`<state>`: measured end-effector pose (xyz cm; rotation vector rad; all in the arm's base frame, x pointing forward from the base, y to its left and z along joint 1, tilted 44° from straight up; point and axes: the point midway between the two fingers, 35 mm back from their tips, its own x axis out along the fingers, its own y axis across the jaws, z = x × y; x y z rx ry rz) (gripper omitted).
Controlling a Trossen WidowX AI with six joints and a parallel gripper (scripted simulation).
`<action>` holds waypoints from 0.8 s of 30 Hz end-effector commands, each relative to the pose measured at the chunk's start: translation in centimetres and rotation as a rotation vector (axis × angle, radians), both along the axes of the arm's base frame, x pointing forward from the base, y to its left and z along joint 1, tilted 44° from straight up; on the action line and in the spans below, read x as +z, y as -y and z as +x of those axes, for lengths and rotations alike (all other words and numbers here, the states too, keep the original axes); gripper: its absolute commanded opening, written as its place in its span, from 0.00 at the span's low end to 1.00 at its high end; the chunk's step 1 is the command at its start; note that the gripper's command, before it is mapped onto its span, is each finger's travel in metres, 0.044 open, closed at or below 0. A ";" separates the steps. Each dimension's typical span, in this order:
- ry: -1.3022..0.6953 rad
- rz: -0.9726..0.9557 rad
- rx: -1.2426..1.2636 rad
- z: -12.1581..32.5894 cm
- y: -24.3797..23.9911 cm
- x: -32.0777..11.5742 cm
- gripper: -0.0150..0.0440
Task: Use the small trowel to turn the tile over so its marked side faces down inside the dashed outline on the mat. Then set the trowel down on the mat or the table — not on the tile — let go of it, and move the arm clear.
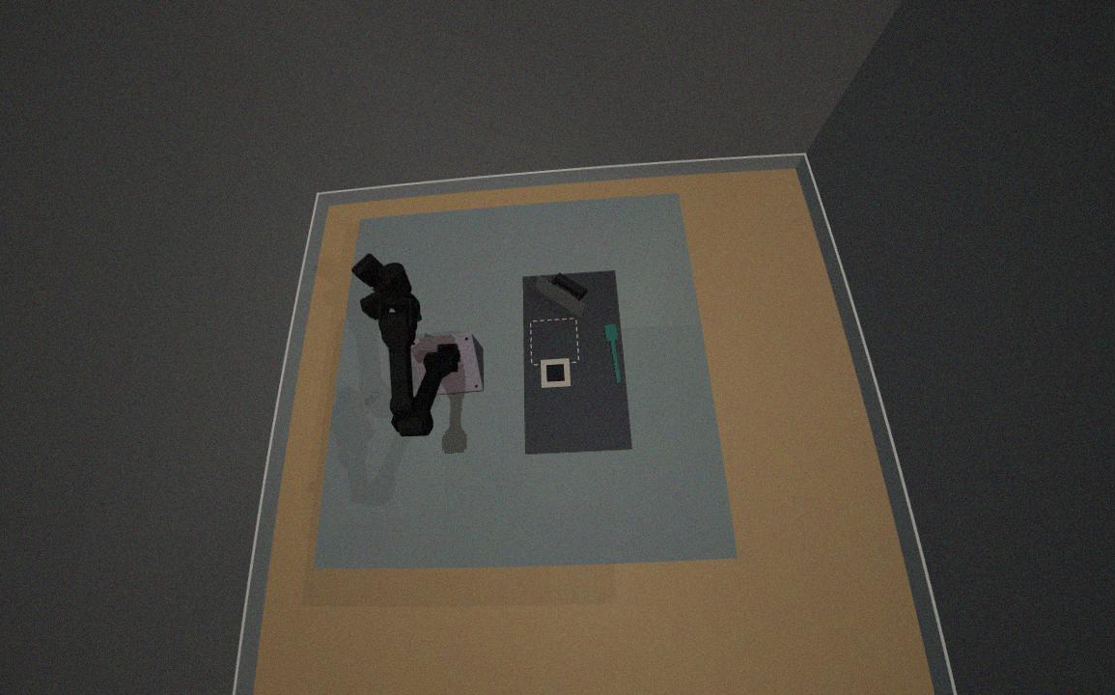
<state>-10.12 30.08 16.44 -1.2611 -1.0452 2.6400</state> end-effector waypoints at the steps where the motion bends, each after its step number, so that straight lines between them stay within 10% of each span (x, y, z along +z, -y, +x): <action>1: 0.068 -0.096 -0.116 2.8 -2.1 -1.8 0.42; 24: 0.403 -0.582 -0.602 19.1 -6.7 -12.6 0.42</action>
